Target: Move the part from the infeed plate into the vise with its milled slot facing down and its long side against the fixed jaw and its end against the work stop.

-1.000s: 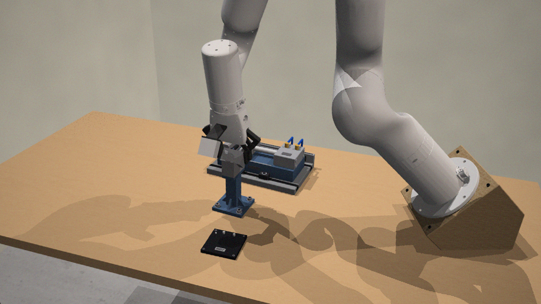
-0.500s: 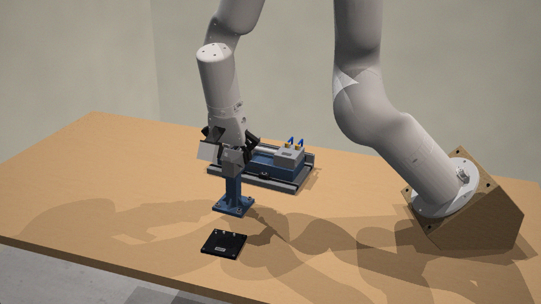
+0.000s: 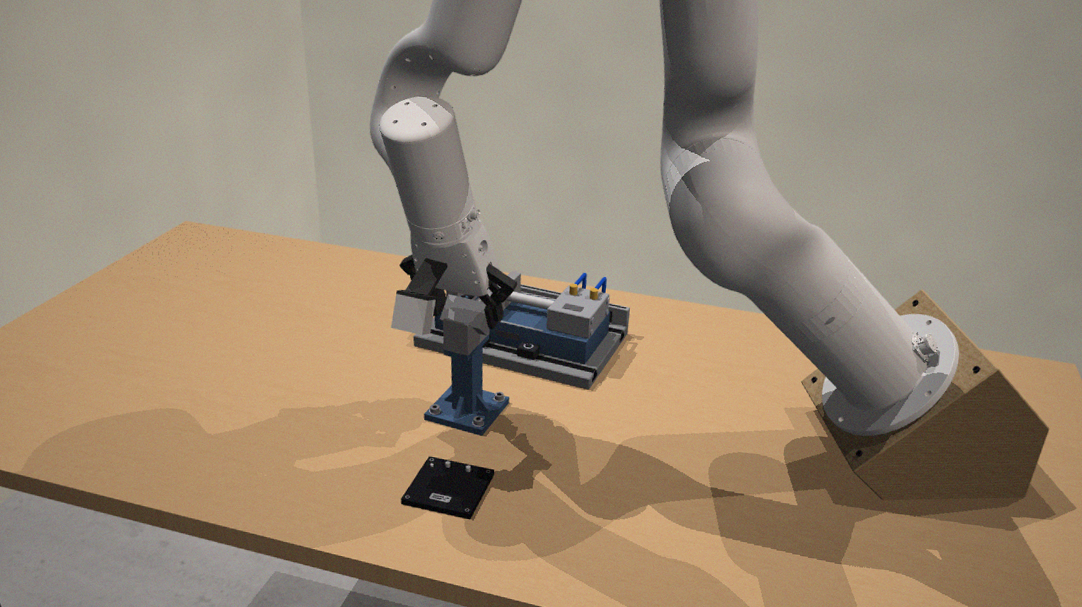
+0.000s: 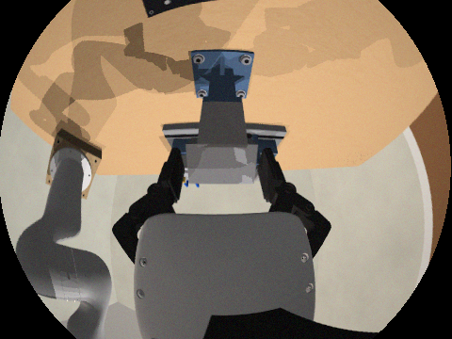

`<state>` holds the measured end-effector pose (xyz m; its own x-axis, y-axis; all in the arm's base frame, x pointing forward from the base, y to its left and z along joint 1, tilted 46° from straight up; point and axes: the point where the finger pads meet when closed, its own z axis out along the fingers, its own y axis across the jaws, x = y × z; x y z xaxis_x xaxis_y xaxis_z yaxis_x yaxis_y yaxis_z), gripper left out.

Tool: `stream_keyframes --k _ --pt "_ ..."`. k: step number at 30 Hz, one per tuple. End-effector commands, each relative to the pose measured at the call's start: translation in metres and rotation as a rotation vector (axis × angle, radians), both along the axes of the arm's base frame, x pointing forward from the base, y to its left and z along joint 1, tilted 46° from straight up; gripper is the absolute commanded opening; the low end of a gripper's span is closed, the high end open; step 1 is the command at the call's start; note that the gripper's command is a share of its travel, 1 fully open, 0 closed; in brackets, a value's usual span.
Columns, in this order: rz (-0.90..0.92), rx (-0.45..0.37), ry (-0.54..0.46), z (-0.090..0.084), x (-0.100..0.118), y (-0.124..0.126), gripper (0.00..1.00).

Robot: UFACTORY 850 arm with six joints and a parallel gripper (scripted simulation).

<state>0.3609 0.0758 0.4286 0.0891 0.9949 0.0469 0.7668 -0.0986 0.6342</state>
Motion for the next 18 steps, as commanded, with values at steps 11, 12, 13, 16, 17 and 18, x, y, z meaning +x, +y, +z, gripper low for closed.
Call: stream_keyframes --k 11,12,13,16,17,18 --pt "-0.081 -0.094 0.004 0.0002 0.0000 0.0016 0.89" --pt "-0.087 -0.101 0.005 0.0002 0.0000 0.0017 0.89" --pt "-0.093 -0.108 0.006 0.0001 0.0000 0.0018 0.89" --pt "-0.111 -0.129 0.009 0.0002 0.0001 0.0022 0.89" --pt "-0.117 -0.136 0.009 0.0002 0.0001 0.0023 0.89" --pt "-0.123 -0.144 0.011 0.0001 0.0001 0.0024 0.89"
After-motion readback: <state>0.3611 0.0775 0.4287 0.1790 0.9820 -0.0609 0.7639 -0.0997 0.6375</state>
